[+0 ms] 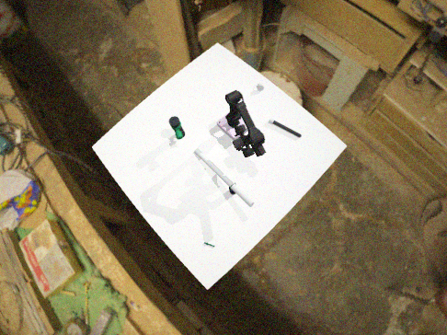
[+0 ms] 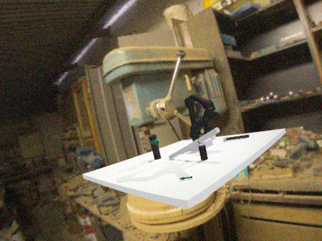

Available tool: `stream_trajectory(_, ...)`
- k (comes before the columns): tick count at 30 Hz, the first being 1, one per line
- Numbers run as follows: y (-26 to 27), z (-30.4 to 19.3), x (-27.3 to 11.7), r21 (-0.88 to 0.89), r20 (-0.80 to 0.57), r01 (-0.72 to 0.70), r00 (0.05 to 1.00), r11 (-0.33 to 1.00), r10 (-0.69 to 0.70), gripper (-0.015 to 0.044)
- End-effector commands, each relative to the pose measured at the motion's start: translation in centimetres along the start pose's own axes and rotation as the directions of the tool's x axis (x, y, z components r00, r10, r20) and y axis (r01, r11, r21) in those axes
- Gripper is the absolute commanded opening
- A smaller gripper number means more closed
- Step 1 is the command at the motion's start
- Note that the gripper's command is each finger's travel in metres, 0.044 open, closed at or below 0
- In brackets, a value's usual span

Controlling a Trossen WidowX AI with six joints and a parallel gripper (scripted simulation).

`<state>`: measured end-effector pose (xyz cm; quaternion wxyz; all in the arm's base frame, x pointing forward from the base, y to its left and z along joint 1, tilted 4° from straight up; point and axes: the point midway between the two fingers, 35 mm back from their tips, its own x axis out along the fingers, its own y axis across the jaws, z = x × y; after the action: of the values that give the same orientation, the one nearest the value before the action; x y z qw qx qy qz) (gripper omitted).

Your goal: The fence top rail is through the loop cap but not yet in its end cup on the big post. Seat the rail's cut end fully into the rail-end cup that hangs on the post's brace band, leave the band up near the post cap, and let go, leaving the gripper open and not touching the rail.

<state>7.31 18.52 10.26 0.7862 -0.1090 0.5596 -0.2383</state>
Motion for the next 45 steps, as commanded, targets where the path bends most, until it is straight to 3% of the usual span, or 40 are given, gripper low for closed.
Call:
stream_trajectory(1, 0.0, 0.1, 0.0, -0.003, -0.006, -0.004, 1.0, 1.0, 0.004, 0.0426)
stream_trajectory(10, 0.8, 8.4, 0.2, -0.114, -0.173, -0.295, 0.946, 0.949, 0.273, 0.044)
stream_trajectory(16, -1.4, 15.6, 0.5, -0.189, -0.103, -0.473, 0.881, 0.86, 0.462, 0.044)
stream_trajectory(20, -3.4, 19.0, 0.6, -0.241, -0.022, -0.512, 0.852, 0.825, 0.523, 0.044)
stream_trajectory(27, -8.1, 24.0, 0.6, -0.344, 0.154, -0.489, 0.813, 0.802, 0.562, 0.044)
stream_trajectory(37, -8.5, 24.4, 0.9, -0.377, 0.163, -0.468, 0.816, 0.799, 0.555, 0.044)
stream_trajectory(45, -12.9, 27.0, 5.0, -0.734, 0.191, -0.18, 0.87, 0.655, 0.454, 0.044)
